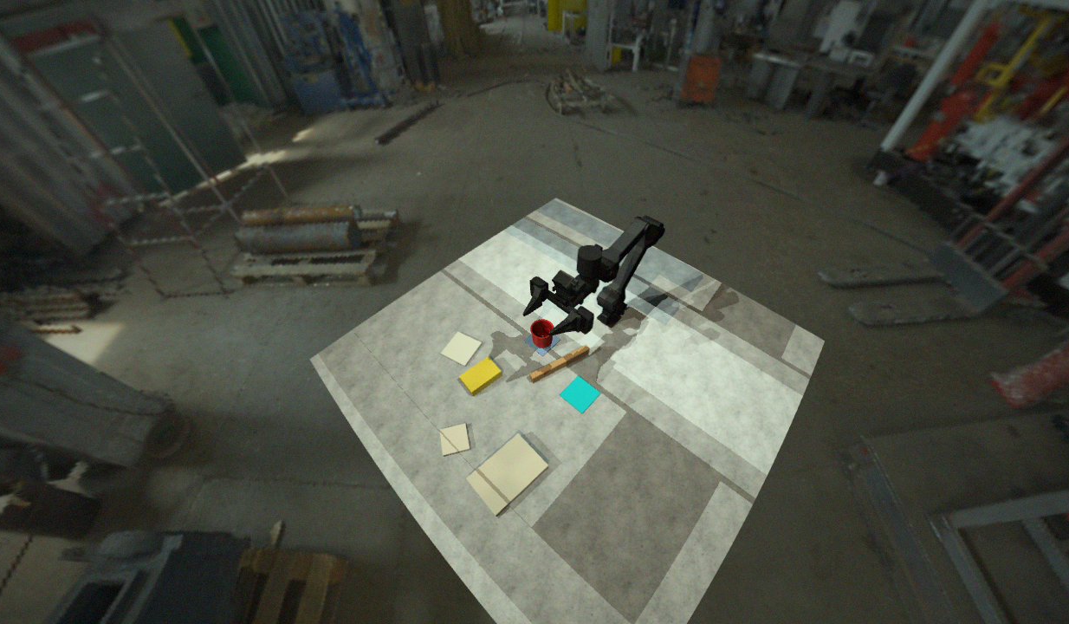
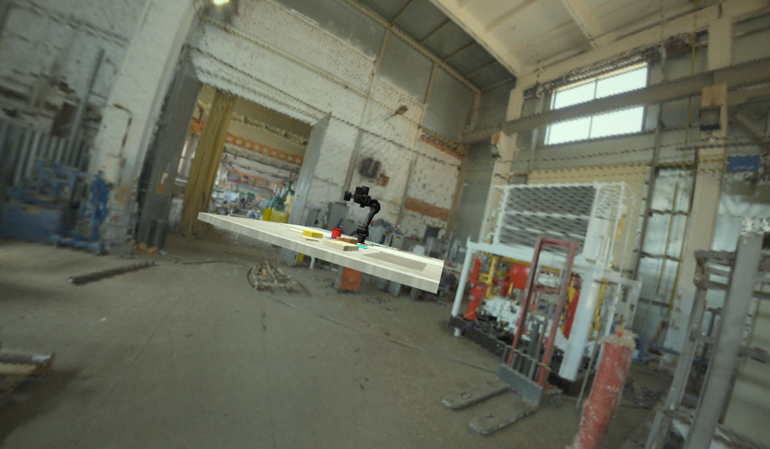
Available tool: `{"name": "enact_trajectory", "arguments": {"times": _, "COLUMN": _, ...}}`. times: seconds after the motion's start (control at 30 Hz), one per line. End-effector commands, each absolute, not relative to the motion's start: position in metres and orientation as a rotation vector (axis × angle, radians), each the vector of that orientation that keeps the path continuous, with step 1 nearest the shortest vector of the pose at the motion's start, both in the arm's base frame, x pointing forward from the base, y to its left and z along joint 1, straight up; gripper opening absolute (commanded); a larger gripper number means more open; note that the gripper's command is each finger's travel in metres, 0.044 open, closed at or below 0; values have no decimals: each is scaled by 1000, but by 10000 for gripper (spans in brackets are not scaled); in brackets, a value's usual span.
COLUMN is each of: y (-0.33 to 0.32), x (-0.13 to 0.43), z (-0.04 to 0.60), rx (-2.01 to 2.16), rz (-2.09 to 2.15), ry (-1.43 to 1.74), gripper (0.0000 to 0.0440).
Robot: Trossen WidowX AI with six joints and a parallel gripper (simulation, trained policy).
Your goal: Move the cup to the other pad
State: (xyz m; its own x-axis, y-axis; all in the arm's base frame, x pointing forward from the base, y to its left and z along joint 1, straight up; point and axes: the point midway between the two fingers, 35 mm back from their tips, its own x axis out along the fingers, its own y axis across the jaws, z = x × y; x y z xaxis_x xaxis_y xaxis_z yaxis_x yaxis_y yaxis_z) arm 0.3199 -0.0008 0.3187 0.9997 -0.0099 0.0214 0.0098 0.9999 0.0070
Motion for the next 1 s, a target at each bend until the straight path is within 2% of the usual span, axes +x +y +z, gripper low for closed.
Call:
{"name": "enact_trajectory", "arguments": {"times": 0.0, "y": -1, "x": 320, "z": 318, "rx": 11, "rz": -12, "ry": -14, "gripper": 374}}
{"name": "enact_trajectory", "arguments": {"times": 0.4, "y": 6, "x": 316, "z": 296, "rx": 68, "rz": -15, "ry": 129, "gripper": 69}}
{"name": "enact_trajectory", "arguments": {"times": 0.7, "y": 16, "x": 313, "z": 283, "rx": 116, "rz": 7, "ry": 270, "gripper": 52}}
{"name": "enact_trajectory", "arguments": {"times": 0.97, "y": 24, "x": 310, "z": 275, "rx": 155, "rz": 18, "ry": 399, "gripper": 80}}
